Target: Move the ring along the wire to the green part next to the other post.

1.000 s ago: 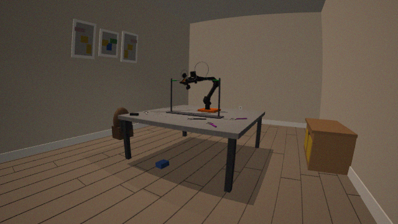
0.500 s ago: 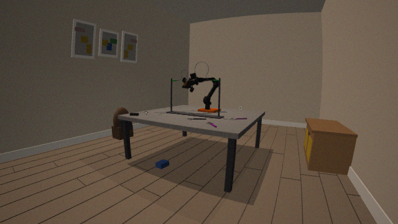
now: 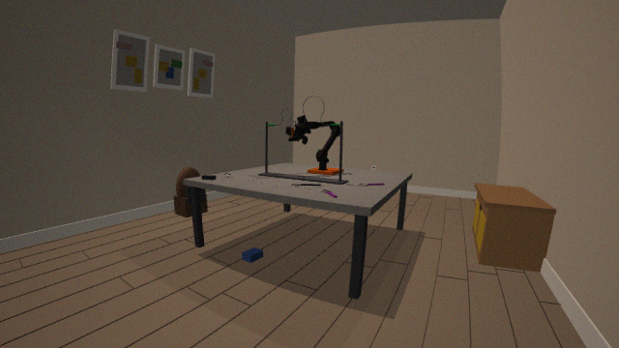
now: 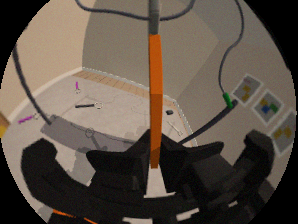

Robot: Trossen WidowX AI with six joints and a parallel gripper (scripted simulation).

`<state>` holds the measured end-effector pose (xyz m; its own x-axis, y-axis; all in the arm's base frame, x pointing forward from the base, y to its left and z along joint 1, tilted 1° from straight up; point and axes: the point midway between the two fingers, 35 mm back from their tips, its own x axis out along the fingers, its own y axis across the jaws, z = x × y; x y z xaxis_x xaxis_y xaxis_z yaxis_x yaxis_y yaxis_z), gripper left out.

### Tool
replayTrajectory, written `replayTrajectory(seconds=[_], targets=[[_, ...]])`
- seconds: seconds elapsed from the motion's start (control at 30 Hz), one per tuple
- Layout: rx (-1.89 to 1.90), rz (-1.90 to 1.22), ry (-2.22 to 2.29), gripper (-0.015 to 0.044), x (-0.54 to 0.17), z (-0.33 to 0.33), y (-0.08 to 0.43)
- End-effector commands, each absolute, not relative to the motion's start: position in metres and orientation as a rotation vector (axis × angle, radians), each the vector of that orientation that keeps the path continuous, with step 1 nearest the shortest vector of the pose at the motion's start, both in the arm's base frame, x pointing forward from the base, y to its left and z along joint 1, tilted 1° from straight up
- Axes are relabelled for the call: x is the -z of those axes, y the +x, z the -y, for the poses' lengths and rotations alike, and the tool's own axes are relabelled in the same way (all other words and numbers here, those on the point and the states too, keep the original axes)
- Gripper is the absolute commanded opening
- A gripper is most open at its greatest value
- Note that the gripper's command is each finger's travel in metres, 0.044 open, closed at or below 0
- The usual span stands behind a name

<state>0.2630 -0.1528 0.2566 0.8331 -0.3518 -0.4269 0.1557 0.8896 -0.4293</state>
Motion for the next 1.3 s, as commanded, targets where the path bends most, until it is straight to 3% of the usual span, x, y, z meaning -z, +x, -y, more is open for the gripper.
replayTrajectory(seconds=[0.0, 1.27], targets=[[0.251, -0.515, -0.302, -0.015, -0.251, 0.14, 0.264], [0.144, -0.485, 0.059, -0.015, -0.242, 0.064, 0.277]])
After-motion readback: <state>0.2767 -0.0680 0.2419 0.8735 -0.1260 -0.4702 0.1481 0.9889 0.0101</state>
